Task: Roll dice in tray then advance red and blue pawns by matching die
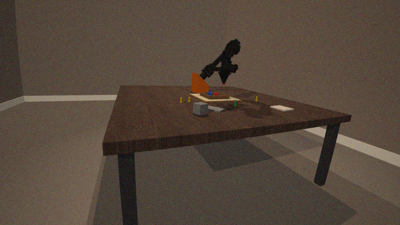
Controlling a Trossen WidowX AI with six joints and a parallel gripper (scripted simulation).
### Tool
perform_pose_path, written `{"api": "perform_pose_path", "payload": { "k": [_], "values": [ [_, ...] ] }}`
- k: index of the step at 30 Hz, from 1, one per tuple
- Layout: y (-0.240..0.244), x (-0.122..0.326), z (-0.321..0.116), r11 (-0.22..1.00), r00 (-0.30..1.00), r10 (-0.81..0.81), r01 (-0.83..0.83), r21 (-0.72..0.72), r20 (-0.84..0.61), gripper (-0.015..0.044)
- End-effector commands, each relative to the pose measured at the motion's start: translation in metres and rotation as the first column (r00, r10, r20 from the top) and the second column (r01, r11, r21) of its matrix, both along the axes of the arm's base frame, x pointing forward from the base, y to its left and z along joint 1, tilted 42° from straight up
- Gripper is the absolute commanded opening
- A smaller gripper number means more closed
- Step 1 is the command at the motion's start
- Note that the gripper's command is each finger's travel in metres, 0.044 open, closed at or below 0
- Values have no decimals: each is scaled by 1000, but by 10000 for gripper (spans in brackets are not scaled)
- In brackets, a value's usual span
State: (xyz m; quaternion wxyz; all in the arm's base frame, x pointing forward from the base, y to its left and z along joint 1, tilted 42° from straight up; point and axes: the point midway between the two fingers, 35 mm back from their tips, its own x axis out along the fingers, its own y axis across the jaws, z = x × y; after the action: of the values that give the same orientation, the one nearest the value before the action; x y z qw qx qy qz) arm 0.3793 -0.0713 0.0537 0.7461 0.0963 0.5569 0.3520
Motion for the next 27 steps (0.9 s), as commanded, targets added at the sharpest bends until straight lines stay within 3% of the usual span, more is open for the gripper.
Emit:
{"api": "perform_pose_path", "payload": {
  "k": [1,18,27],
  "values": [
    [26,-5,7,1000,1000,-4,4,8,-9,0],
    [121,-35,32,999,1000,4,-4,33,-3,0],
    [133,-35,24,999,1000,5,-4,34,-3,0]
  ]
}}
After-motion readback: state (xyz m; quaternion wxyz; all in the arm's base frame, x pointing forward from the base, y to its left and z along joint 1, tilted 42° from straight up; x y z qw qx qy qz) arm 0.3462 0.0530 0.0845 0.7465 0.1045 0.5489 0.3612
